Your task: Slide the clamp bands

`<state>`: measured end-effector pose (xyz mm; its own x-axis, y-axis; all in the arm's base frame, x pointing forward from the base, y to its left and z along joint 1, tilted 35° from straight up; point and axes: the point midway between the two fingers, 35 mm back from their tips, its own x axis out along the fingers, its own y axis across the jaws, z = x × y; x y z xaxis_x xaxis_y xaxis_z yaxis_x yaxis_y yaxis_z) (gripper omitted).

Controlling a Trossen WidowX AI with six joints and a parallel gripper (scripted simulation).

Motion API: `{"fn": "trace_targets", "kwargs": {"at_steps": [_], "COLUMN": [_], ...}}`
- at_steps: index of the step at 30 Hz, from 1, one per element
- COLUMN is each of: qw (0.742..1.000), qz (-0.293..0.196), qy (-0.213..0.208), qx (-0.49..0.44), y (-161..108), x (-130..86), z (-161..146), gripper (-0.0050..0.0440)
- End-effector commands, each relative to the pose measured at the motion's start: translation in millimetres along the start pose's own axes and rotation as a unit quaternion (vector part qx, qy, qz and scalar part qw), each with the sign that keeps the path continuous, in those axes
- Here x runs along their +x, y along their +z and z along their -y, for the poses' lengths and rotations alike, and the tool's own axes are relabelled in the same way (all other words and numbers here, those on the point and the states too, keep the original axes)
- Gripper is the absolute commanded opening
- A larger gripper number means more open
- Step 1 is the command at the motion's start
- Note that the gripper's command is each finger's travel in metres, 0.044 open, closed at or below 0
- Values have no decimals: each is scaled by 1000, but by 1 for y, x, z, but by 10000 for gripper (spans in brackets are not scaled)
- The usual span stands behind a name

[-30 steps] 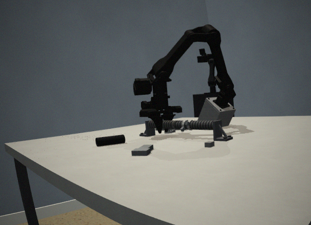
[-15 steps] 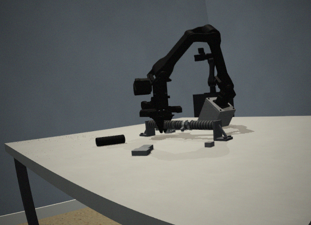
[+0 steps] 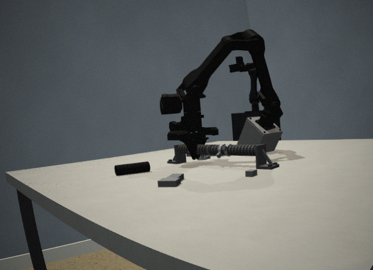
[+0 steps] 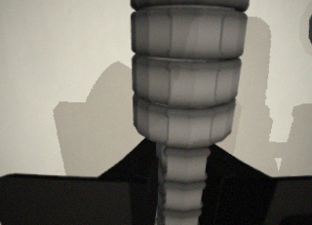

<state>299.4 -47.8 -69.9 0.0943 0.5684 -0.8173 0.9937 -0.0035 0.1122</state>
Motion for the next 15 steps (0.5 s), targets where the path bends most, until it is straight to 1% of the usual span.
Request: {"fn": "trace_targets", "kwargs": {"at_steps": [1,4,6,15], "qw": [1000,1000,1000,1000], "qz": [-2,-2,-2,-2], "qy": [1,1,1,1], "qx": [1,1,1,1], "y": [0,0,0,0], "x": [1,1,1,1], "z": [0,0,0,0], "gripper": [96,168,168,384]}}
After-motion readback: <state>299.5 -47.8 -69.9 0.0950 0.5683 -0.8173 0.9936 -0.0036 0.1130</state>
